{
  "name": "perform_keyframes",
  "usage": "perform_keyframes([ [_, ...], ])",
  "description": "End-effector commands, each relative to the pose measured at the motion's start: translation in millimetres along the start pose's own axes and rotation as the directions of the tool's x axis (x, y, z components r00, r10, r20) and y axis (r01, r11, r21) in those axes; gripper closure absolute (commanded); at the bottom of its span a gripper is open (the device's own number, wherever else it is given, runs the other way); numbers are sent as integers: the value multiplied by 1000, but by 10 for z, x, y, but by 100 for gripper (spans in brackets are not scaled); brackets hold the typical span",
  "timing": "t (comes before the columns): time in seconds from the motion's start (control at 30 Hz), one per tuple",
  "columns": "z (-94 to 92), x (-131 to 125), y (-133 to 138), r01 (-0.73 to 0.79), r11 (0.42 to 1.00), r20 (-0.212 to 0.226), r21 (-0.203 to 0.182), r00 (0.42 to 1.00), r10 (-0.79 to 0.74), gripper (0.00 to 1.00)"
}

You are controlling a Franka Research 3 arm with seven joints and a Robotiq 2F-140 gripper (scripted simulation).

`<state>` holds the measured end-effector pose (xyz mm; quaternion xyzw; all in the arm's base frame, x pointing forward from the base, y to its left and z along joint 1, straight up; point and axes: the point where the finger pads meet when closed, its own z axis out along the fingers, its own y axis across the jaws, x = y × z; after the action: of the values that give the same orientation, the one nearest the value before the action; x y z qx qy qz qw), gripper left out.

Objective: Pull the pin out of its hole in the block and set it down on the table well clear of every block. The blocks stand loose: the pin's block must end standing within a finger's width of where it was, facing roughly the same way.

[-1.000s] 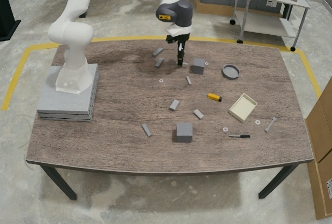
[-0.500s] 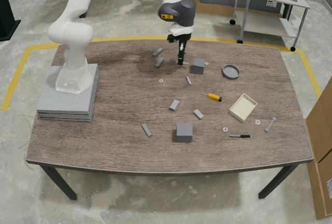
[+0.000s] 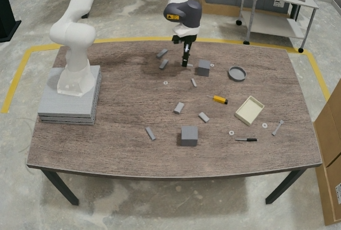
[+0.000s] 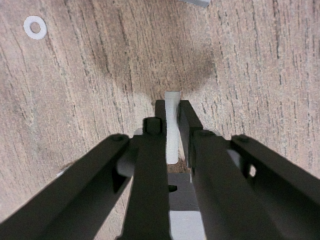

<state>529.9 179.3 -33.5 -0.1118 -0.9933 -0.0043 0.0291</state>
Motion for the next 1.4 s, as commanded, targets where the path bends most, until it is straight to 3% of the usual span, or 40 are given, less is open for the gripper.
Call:
perform_keyframes([
  [0.0,24,55,-10,-7,1000,-22,4,1000,7,90],
  [1.37,50,158,-12,-6,1000,-29,3,1000,6,90],
])
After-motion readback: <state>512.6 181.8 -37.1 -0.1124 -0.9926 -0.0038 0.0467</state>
